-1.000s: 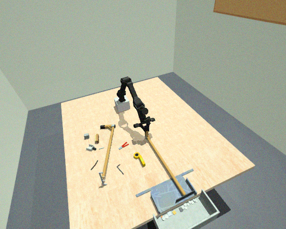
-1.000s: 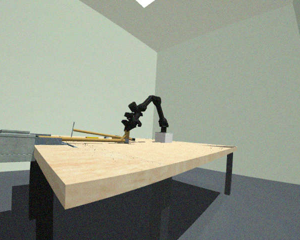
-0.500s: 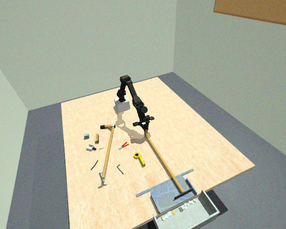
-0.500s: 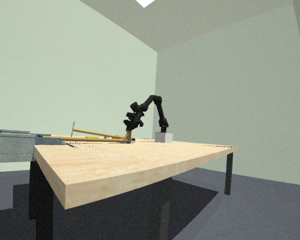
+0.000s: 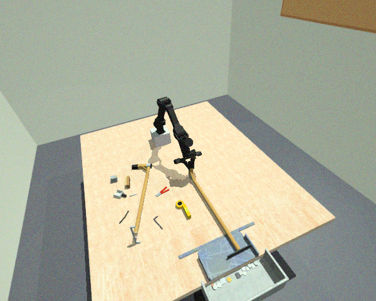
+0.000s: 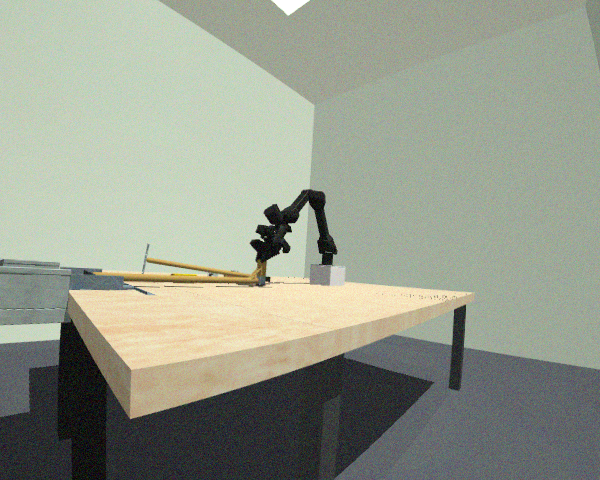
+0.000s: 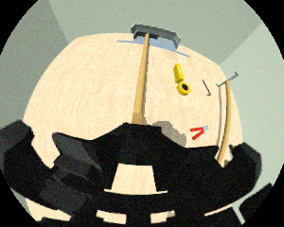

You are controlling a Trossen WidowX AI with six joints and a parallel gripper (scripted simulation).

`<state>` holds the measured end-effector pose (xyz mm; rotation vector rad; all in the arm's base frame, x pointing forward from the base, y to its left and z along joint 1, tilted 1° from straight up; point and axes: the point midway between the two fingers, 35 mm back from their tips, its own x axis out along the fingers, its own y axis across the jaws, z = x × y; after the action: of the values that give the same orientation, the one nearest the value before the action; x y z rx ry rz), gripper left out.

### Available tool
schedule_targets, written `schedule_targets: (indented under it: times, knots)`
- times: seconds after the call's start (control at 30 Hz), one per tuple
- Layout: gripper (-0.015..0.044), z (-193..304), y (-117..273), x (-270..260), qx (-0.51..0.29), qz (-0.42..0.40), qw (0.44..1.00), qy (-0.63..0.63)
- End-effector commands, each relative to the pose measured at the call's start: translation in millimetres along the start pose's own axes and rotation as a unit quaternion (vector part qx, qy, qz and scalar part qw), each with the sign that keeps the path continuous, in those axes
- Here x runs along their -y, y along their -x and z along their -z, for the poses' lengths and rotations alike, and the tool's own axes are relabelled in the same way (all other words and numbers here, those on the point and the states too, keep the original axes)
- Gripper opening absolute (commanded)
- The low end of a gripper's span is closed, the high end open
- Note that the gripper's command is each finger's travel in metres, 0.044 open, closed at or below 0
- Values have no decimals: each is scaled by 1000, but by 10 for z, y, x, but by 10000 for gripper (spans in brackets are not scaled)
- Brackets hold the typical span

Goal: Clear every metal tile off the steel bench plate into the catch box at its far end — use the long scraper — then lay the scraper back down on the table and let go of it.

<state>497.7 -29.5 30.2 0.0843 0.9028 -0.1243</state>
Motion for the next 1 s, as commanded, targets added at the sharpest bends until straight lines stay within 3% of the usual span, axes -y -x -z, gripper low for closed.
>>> schedule_targets:
  times: [0.0,0.97]
  knots:
    - [0,-4,63,-6,7,0,1000,-1]
    - [0,263,290,-30,7,0,1000,-1]
